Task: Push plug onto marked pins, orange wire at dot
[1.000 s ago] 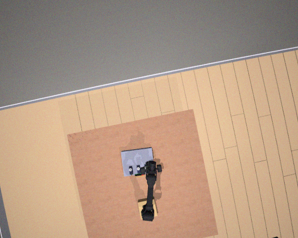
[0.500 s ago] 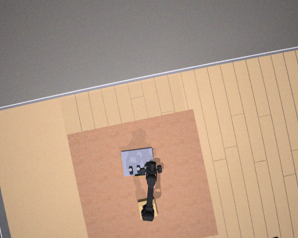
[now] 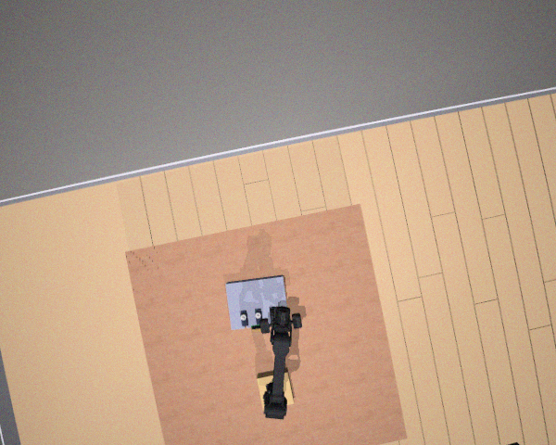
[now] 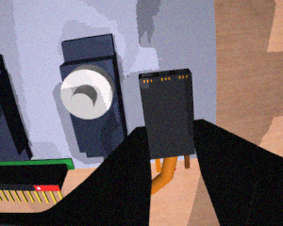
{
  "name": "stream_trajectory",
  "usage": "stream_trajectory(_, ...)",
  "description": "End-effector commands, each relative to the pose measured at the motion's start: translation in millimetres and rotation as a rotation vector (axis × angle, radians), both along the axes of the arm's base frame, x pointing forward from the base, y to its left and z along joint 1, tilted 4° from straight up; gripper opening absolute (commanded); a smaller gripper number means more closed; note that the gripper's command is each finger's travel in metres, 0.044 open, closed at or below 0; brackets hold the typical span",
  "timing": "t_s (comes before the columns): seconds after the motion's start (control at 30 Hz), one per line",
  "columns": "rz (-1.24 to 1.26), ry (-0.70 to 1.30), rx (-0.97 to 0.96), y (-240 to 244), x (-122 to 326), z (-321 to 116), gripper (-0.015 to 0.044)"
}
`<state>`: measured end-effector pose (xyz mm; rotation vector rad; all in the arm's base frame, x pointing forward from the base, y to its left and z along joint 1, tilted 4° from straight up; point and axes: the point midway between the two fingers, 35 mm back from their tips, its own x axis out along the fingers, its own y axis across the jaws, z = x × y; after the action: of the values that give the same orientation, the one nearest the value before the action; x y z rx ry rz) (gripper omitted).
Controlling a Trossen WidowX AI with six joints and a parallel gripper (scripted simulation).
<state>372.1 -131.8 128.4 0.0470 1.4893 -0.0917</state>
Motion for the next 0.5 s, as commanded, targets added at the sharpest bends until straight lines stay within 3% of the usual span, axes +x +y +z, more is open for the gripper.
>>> stream_trajectory(0.0, -0.002, -0.009, -0.004, 11, -10, 6, 0.0000)
stream_trajectory(0.47, -0.010, -0.006, 0.000, 50, -51, 6, 0.0000)
